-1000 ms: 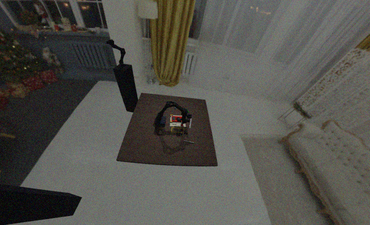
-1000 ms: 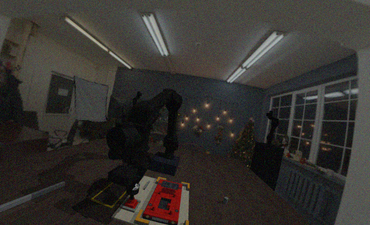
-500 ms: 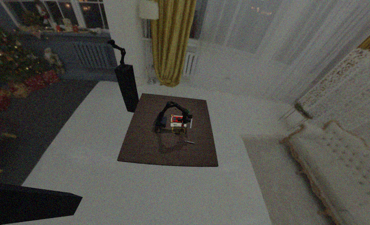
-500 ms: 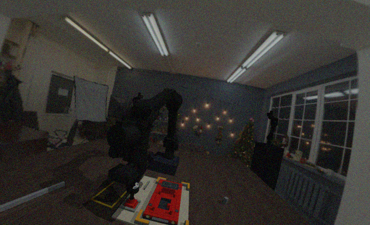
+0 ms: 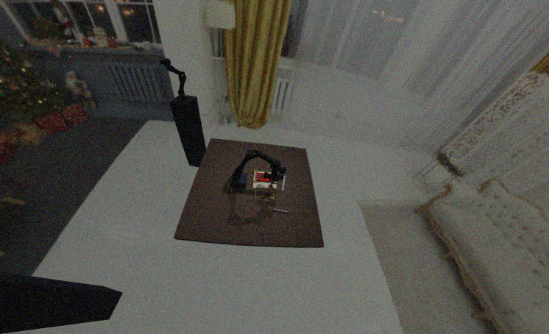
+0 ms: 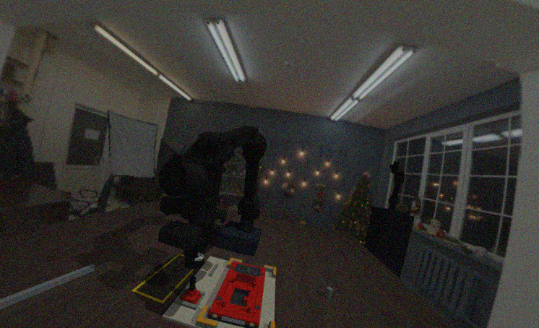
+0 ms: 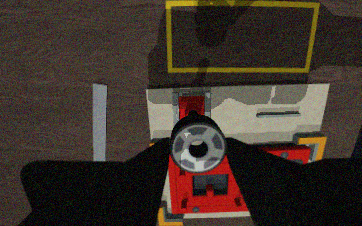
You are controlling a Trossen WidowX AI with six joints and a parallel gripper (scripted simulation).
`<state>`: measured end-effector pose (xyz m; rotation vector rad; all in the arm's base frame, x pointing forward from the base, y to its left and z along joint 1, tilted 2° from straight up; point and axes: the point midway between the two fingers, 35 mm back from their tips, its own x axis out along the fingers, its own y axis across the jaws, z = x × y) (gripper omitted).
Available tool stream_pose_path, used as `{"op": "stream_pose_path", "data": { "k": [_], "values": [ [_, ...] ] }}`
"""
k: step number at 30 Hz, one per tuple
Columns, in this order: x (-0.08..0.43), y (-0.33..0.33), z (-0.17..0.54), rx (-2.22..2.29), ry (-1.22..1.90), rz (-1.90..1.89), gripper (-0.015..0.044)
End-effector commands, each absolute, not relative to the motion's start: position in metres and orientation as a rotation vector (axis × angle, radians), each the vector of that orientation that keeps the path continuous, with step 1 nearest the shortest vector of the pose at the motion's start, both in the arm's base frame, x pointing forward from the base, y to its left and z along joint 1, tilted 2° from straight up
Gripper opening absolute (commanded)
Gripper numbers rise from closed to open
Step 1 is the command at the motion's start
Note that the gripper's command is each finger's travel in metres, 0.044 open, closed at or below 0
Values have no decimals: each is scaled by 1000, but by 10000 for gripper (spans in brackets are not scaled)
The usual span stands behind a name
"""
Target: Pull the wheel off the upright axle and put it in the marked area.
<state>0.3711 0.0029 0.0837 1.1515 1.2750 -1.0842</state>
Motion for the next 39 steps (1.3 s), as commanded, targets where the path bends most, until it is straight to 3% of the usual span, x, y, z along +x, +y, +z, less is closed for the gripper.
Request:
{"op": "stream_pose_path", "data": {
  "k": [1,21,39],
  "values": [
    [368,-4,80,1146,1282,-1090,0],
    [321,-94,83,1138,1281,-1093,0],
    [322,-96,33,1138,1281,-1093,0]
  ]
}}
